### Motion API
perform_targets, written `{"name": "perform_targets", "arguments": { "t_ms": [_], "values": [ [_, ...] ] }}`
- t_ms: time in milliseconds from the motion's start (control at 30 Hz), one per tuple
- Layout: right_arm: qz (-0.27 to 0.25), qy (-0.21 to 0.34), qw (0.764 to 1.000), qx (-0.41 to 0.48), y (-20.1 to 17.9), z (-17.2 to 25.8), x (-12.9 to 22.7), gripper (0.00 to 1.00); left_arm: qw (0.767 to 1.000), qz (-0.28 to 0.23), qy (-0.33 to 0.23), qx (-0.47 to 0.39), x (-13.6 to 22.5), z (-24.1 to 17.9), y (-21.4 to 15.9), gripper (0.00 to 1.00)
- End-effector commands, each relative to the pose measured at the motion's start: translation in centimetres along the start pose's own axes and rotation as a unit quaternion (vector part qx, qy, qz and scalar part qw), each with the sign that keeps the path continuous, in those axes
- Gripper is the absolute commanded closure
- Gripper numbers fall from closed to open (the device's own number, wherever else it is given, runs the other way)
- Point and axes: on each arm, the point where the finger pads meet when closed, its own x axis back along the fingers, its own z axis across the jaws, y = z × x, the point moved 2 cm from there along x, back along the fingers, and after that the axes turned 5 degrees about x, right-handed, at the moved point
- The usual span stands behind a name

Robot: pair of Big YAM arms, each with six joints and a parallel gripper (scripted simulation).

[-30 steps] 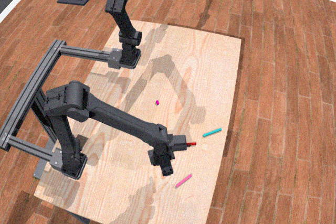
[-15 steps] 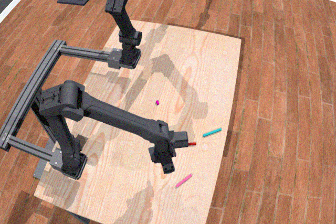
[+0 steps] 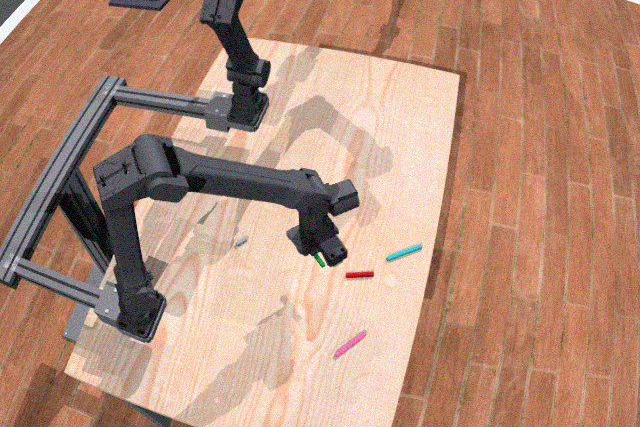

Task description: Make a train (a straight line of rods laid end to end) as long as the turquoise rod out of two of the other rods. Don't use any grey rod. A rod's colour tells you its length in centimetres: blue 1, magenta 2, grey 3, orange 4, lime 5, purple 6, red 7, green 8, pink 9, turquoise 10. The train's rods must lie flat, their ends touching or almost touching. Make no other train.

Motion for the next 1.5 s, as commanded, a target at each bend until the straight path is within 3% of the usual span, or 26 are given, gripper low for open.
{"name": "perform_targets", "arguments": {
  "t_ms": [0,300,867,1300,1467],
  "values": [
    [-0.006,0.019,0.999,0.033,-3.5,4.7,1.3,0.96,1.0,-0.021,0.003,0.007,0.5,0.2,1.5,0.0],
    [-0.007,0.022,0.999,0.025,-2.9,3.6,2.1,0.96,1.0,-0.021,0.003,0.007,0.5,0.2,1.5,0.0],
    [-0.003,0.004,0.999,0.039,-3.4,2.9,-1.8,0.96,1.0,-0.021,0.003,0.007,0.5,0.2,1.5,0.0],
    [-0.003,0.003,0.999,0.037,-3.1,2.8,-7.3,0.96,1.0,-0.021,0.003,0.007,0.5,0.2,1.5,0.0],
    [-0.006,0.02,0.999,0.034,-2.9,3.6,-6.7,0.96,1.0,-0.021,0.003,0.007,0.5,0.2,1.5,0.0]
  ]
}}
